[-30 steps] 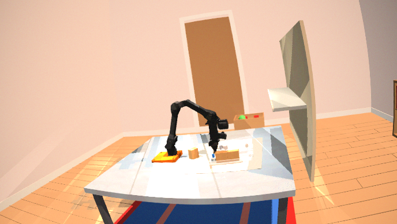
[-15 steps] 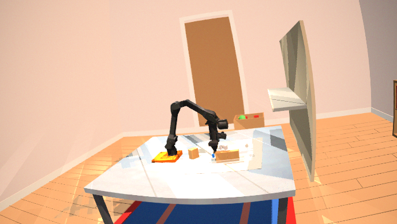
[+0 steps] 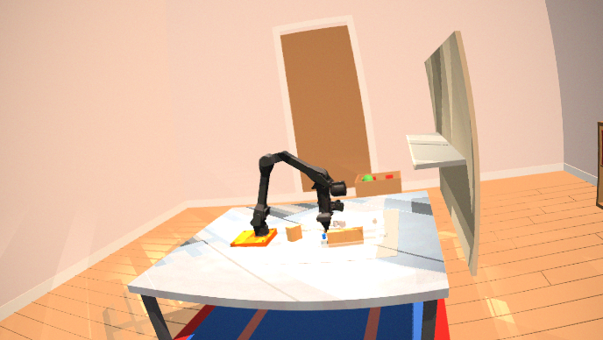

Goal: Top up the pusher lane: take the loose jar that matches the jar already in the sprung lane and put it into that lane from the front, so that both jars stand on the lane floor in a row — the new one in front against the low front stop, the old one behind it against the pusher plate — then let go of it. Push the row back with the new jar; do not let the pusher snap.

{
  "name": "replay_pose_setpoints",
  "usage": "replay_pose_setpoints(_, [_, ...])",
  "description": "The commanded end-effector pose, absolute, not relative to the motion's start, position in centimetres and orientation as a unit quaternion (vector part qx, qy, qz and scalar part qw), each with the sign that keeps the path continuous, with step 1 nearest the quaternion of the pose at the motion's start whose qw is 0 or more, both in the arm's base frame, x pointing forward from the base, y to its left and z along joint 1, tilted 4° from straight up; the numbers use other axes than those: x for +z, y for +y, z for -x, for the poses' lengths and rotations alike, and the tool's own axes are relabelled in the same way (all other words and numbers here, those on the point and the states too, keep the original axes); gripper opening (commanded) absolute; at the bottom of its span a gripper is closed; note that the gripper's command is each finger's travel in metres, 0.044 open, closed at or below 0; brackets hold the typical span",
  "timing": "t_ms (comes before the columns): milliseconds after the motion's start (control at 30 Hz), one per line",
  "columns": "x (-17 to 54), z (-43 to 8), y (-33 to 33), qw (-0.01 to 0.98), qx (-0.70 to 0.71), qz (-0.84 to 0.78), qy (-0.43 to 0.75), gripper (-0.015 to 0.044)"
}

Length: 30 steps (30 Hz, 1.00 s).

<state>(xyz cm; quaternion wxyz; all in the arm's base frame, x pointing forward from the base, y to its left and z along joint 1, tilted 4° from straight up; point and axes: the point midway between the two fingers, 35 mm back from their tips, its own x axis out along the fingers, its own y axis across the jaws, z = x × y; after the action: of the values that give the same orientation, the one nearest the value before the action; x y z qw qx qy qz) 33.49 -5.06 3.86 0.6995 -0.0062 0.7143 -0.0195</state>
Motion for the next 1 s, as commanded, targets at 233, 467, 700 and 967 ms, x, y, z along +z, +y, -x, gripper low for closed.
replay_pose_setpoints(233, [3.9,-33.5,-5.1,0.699,-0.018,0.007,0.715,0.0279])
replay_pose_setpoints(467, [4.4,-33.5,-5.1,0.699,-0.018,0.007,0.715,0.0279])
replay_pose_setpoints(700, [5.9,-33.5,-5.0,0.699,-0.018,0.007,0.715,0.0279])
replay_pose_setpoints(967, [6.0,-32.4,-5.0,0.698,-0.018,0.007,0.716,0.0279])
